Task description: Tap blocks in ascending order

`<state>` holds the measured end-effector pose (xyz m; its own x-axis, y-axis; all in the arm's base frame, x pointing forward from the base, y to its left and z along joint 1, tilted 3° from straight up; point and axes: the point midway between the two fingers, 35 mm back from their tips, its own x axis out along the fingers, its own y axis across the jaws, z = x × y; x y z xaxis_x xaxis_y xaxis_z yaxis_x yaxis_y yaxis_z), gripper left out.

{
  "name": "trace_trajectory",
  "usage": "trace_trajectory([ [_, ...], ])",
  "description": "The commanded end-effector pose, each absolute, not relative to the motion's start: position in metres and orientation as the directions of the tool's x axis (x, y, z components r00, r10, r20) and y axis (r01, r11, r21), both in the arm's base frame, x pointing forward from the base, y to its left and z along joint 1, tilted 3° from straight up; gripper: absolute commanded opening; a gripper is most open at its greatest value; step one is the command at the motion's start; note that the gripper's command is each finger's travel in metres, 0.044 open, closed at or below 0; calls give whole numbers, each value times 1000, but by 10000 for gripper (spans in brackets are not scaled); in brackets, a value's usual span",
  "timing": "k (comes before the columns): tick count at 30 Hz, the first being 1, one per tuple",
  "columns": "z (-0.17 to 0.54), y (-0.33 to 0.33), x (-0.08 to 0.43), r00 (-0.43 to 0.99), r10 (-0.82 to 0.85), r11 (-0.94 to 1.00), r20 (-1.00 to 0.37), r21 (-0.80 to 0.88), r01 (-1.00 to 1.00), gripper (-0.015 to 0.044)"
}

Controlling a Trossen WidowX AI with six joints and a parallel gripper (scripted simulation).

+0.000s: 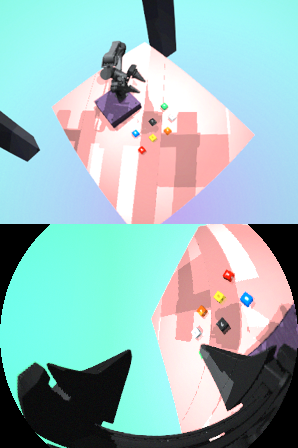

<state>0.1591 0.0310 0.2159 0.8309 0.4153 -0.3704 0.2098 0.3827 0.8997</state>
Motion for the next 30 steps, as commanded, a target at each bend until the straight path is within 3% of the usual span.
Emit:
trace_trajectory([
  [1,215,30,160,829,413,388,-377,897,214,400],
  [9,190,-14,190,684,328,625,-652,692,361,400],
  [18,148,-62,220,351,203,887,-914,323,329,400],
  [25,108,-94,241,38,60,994,-997,63,87,400],
  [30,103,-97,243,8,44,998,-999,44,55,400],
])
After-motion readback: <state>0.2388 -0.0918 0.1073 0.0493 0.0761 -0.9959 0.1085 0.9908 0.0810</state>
